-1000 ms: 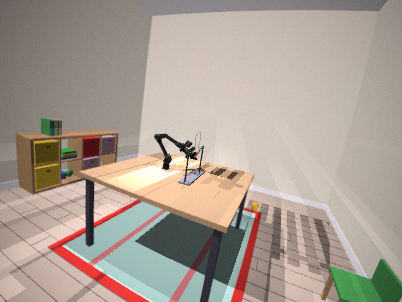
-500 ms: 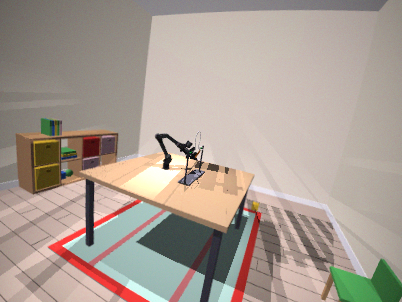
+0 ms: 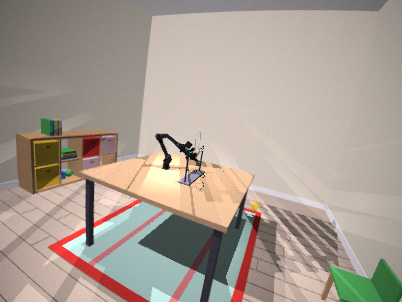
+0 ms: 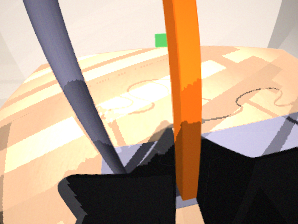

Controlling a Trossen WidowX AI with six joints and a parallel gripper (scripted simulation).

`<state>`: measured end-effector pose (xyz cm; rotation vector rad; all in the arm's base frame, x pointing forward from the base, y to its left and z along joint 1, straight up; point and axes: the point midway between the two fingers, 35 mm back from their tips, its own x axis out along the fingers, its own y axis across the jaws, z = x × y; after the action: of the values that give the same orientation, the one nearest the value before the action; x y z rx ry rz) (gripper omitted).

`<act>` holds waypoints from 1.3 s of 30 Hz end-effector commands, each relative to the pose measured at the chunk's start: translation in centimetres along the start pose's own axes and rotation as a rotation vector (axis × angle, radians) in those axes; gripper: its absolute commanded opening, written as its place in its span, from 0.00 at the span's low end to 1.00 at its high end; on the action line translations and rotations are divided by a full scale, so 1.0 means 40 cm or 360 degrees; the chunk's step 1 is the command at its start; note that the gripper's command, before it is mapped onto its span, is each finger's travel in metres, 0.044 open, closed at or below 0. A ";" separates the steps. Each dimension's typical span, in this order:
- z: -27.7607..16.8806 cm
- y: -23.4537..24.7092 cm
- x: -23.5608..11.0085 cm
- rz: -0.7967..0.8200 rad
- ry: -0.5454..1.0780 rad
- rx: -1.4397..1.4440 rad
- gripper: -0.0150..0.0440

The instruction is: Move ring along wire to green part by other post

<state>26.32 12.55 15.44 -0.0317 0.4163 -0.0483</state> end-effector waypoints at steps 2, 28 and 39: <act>-0.002 -0.001 0.000 -0.0005 -0.0001 0.0007 0.00; -0.004 0.005 -0.041 -0.0003 0.0014 0.0006 0.53; -0.003 0.000 -0.123 -0.0005 0.0007 0.0008 0.53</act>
<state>22.60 12.91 16.85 -0.0296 0.4260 -0.0503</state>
